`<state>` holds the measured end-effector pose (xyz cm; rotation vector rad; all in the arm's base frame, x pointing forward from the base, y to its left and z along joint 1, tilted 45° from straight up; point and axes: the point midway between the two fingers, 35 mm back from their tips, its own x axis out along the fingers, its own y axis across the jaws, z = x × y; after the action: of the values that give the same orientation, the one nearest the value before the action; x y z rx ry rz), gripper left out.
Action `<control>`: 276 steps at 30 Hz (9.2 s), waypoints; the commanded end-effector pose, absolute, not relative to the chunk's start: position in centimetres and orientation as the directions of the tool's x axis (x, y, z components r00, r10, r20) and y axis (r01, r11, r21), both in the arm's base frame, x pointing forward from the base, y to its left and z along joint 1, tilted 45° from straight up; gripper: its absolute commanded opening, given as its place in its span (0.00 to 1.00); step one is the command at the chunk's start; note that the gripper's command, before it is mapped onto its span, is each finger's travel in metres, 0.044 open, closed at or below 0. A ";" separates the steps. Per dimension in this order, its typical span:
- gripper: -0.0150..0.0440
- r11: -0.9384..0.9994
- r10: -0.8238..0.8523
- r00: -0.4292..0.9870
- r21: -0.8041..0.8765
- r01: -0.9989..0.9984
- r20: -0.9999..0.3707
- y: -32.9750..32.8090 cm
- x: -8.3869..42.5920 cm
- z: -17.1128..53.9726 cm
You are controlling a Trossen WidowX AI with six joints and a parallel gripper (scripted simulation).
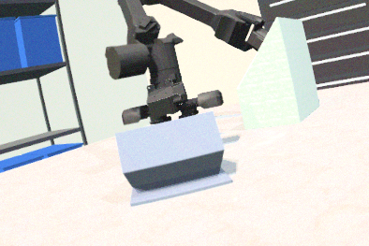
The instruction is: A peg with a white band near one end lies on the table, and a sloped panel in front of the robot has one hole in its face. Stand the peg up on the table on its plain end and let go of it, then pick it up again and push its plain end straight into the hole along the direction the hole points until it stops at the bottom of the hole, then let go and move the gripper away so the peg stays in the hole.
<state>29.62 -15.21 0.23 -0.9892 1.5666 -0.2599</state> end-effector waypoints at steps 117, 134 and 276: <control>0.34 0.610 -0.052 0.800 -0.654 -0.448 -0.597 -14.6 23.5 4.7; 0.34 0.609 0.065 0.849 -0.653 -0.450 -0.524 -15.0 22.5 5.0; 0.47 0.632 0.256 0.891 -0.633 -0.447 -0.375 -16.2 20.4 4.7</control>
<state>20.40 -16.18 4.71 -0.7919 0.2597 0.4071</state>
